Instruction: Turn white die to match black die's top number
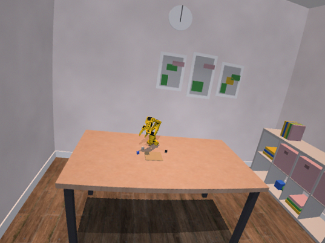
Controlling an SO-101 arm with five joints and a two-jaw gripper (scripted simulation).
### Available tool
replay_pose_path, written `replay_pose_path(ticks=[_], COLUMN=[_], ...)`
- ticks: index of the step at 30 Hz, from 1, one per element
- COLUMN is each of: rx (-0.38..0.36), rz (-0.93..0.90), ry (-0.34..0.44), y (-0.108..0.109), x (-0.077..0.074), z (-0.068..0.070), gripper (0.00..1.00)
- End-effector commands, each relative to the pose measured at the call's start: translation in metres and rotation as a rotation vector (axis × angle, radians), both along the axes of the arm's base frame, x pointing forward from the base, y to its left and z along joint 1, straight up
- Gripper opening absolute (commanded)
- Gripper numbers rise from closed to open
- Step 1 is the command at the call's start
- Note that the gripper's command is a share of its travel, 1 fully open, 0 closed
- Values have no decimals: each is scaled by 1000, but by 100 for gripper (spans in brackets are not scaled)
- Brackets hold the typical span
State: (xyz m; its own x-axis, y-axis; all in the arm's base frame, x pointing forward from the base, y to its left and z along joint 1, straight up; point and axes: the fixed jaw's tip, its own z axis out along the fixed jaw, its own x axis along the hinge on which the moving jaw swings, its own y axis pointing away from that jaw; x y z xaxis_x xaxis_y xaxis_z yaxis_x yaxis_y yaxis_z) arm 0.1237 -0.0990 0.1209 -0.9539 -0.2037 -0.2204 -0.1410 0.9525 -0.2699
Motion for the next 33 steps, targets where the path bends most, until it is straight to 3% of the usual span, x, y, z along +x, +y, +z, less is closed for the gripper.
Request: replay_pose_path(ticks=[1,8,19,33], rx=[39,145,239,293], rz=[-137,-390,-663,-854], ry=[-43,-51,-49,-43], y=[-1,-1,-2,-3], x=[6,12,19,23], z=[6,2,-2,-5], gripper=[28,28,28,28])
